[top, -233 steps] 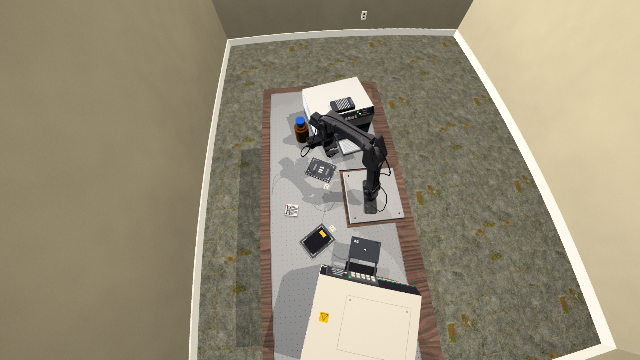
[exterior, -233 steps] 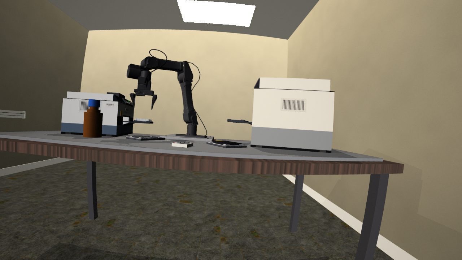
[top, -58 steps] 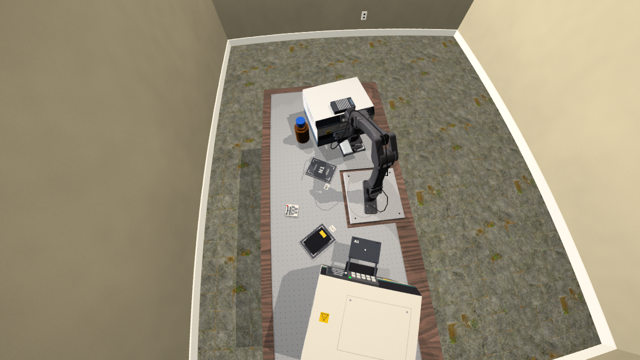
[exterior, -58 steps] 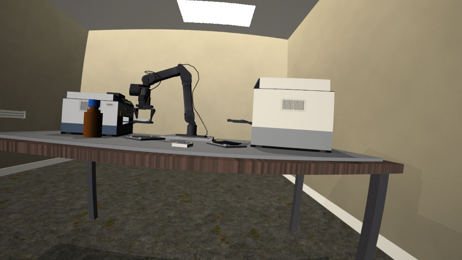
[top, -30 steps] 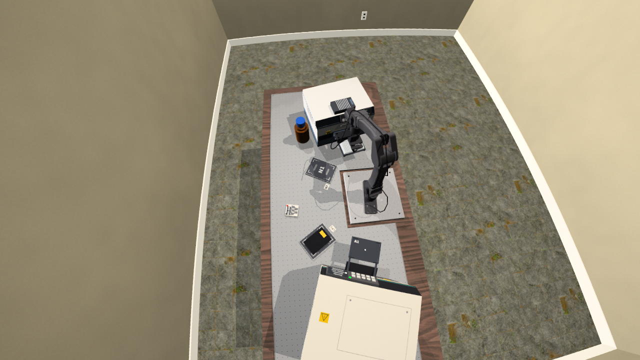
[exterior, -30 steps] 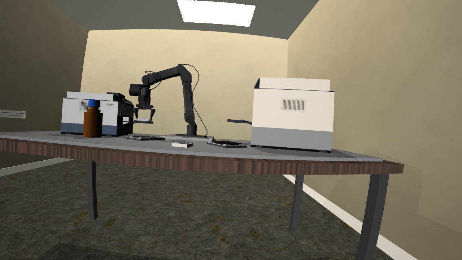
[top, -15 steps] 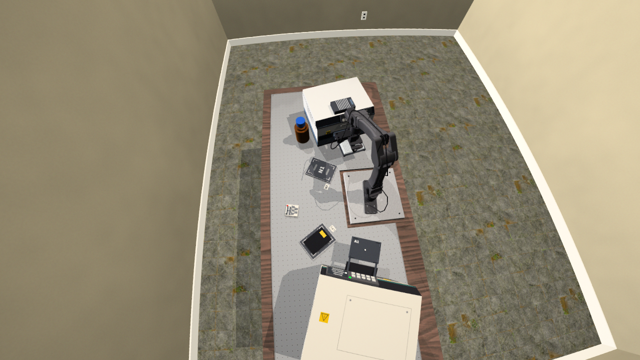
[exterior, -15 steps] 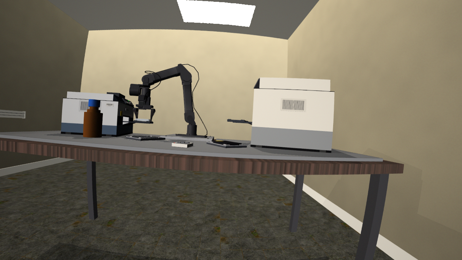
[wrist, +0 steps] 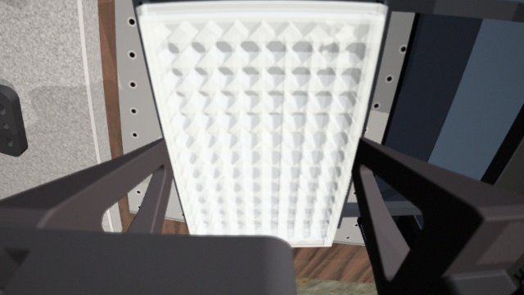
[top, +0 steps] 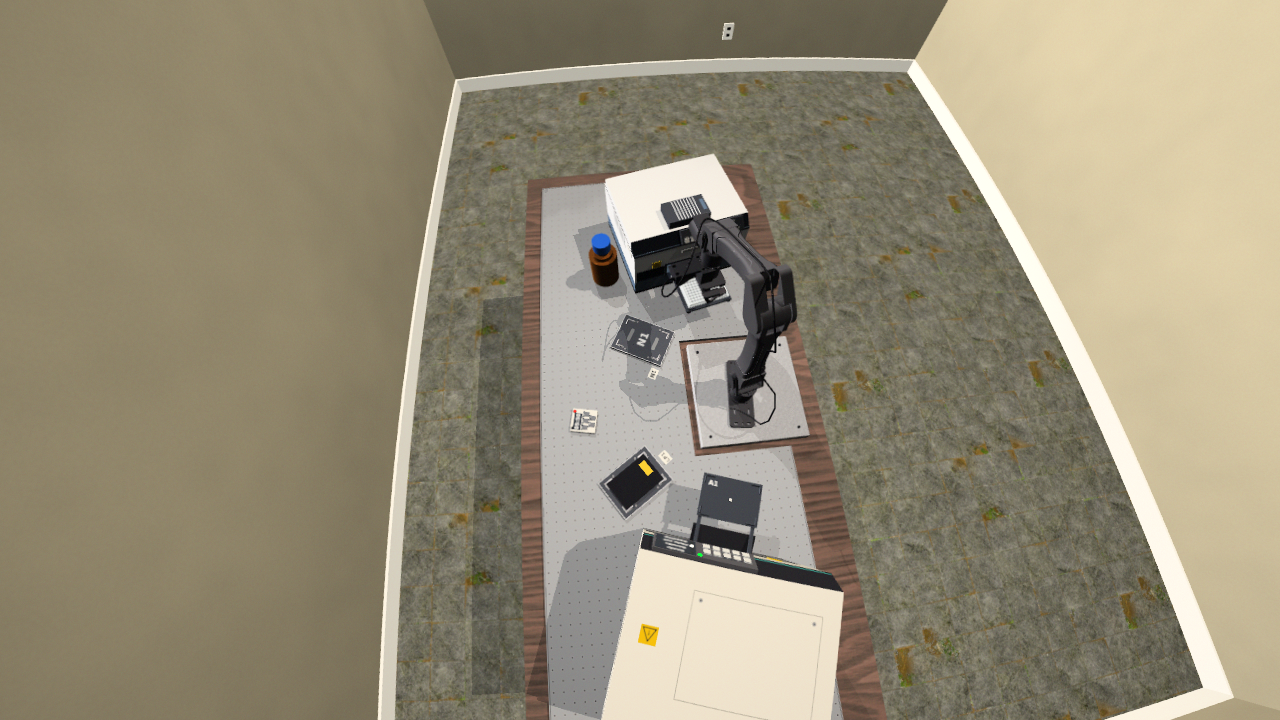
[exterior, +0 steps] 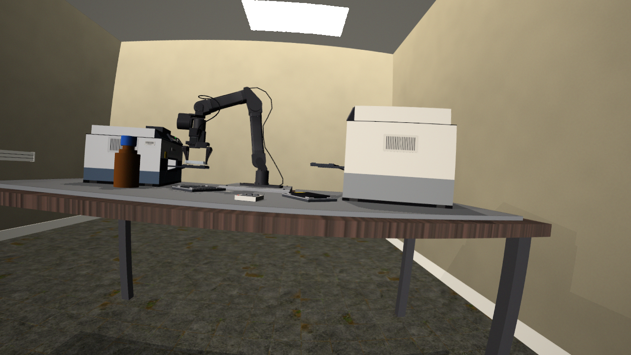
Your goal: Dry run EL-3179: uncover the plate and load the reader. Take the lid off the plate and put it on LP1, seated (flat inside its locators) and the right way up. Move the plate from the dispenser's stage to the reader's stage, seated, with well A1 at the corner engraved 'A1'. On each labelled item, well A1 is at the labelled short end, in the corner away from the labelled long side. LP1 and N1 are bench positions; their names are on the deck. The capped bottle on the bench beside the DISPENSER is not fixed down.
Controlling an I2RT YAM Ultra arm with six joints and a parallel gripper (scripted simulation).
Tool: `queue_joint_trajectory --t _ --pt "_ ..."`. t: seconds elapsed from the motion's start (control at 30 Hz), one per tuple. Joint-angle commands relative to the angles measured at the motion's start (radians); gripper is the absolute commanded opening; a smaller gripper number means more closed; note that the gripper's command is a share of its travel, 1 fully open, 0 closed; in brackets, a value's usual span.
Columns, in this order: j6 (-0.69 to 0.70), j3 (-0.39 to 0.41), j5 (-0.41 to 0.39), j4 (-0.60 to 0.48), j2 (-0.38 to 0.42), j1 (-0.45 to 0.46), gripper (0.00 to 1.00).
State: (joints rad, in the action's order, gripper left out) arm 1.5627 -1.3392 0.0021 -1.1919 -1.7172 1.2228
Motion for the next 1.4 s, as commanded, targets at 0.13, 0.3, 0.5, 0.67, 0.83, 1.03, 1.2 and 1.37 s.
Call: queue_joint_trajectory --t 0.13,0.3,0.5,0.67,0.83,1.03,1.2,1.37 --pt "0.006 -0.043 -0.012 -0.033 -0.005 0.014 0.86" --pt "0.006 -0.050 -0.012 -0.041 -0.004 0.014 0.86" --pt "0.006 -0.054 -0.012 -0.047 0.002 0.014 0.86" --pt "0.006 -0.058 -0.012 -0.049 0.016 0.014 0.86" --pt "0.005 -0.061 -0.012 -0.052 0.029 0.014 0.86" --pt "0.005 -0.064 -0.012 -0.055 0.031 0.014 0.86" --pt "0.005 -0.074 -0.012 -0.062 0.000 0.014 0.86" --pt "0.005 -0.081 -0.012 -0.069 0.014 0.014 0.86"
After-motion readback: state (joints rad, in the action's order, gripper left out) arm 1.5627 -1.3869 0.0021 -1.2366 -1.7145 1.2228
